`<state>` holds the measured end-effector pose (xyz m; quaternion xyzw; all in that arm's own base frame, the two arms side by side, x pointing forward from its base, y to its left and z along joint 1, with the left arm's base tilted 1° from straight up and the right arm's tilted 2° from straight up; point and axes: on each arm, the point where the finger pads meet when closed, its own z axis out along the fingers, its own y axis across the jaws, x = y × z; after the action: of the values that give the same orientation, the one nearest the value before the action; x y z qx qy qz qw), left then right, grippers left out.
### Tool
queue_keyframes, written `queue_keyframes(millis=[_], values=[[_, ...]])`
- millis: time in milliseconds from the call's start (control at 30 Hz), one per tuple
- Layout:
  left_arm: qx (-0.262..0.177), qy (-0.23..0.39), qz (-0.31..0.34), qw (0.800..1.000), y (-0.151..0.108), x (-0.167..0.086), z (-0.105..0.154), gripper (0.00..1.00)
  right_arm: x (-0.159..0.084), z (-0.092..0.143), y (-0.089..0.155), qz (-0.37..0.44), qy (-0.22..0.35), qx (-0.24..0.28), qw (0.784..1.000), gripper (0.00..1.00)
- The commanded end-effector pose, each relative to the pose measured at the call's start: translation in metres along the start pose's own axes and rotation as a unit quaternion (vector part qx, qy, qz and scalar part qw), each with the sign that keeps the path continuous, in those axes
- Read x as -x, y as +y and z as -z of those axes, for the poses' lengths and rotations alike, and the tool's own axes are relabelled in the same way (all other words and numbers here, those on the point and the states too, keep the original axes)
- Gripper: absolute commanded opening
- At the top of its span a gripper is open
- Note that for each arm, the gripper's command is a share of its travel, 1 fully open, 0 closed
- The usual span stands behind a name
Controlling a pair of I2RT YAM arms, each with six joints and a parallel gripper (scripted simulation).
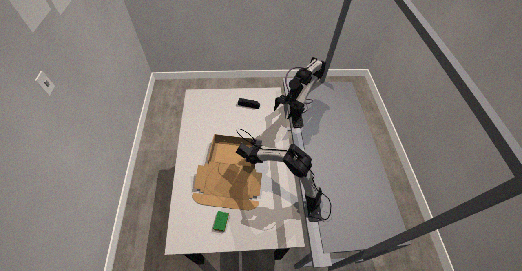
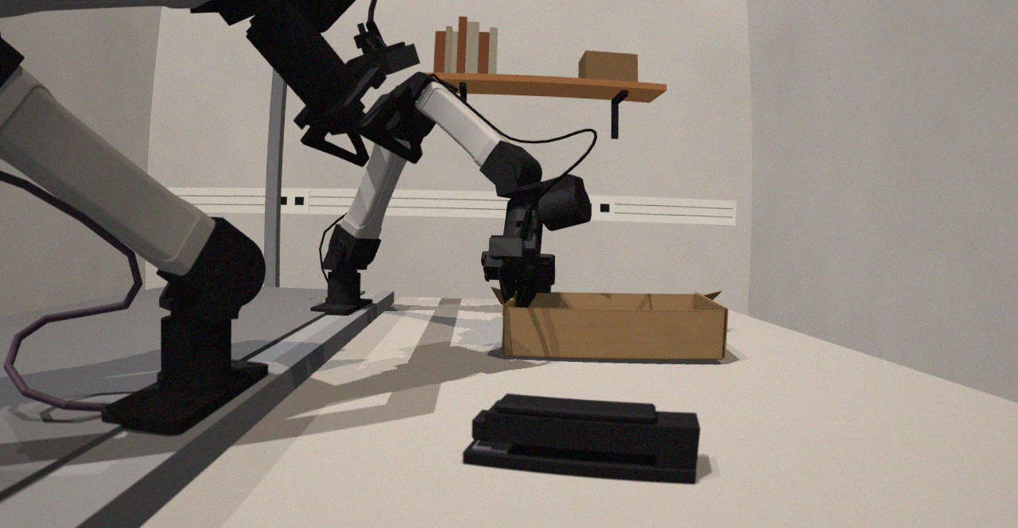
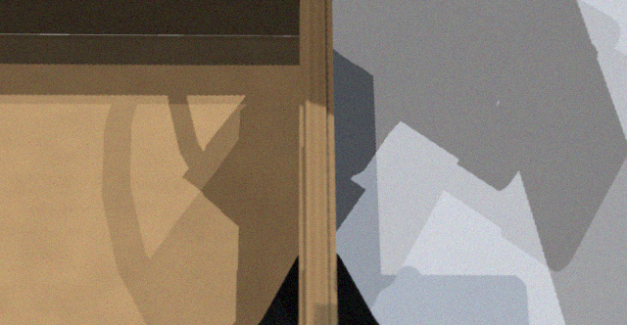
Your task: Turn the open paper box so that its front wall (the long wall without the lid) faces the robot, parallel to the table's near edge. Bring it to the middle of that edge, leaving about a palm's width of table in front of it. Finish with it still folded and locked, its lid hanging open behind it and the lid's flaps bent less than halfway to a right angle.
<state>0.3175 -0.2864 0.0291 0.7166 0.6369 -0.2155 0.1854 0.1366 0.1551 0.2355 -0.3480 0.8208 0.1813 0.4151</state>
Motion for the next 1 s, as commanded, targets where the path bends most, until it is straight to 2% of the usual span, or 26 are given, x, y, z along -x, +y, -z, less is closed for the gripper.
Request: queue_keyframes(millis=[0, 367, 433, 667, 833, 900, 933, 967], values=[[0.004, -0.013, -0.031, 0.999, 0.006, 0.012, 0.010, 0.00, -0.001, -0.001, -0.001, -0.004, -0.004, -0.003, 1.000, 1.00], [0.009, -0.015, -0.036, 0.999, 0.008, 0.014, 0.010, 0.00, 0.003, 0.001, -0.001, -0.003, -0.006, -0.002, 1.000, 1.00], [0.009, -0.015, -0.036, 0.999, 0.008, 0.014, 0.010, 0.23, 0.003, 0.001, -0.001, -0.003, -0.006, -0.002, 1.000, 1.00], [0.033, -0.028, -0.049, 0.998, 0.012, 0.028, 0.062, 1.00, 0.001, -0.005, 0.000, -0.002, -0.005, 0.001, 1.000, 1.00], [0.035, -0.027, -0.050, 0.998, 0.010, 0.026, 0.104, 1.00, 0.001, -0.011, 0.000, 0.001, -0.002, 0.002, 1.000, 1.00], [0.035, -0.027, -0.050, 0.998, 0.010, 0.026, 0.104, 1.00, 0.001, -0.011, 0.000, 0.001, -0.002, 0.002, 1.000, 1.00], [0.031, -0.026, -0.048, 0.998, 0.009, 0.025, 0.113, 1.00, 0.001, -0.012, 0.000, 0.000, -0.002, 0.001, 1.000, 1.00], [0.029, -0.024, -0.046, 0.998, 0.006, 0.024, 0.122, 1.00, 0.001, -0.012, 0.000, 0.001, -0.002, 0.002, 1.000, 0.89]])
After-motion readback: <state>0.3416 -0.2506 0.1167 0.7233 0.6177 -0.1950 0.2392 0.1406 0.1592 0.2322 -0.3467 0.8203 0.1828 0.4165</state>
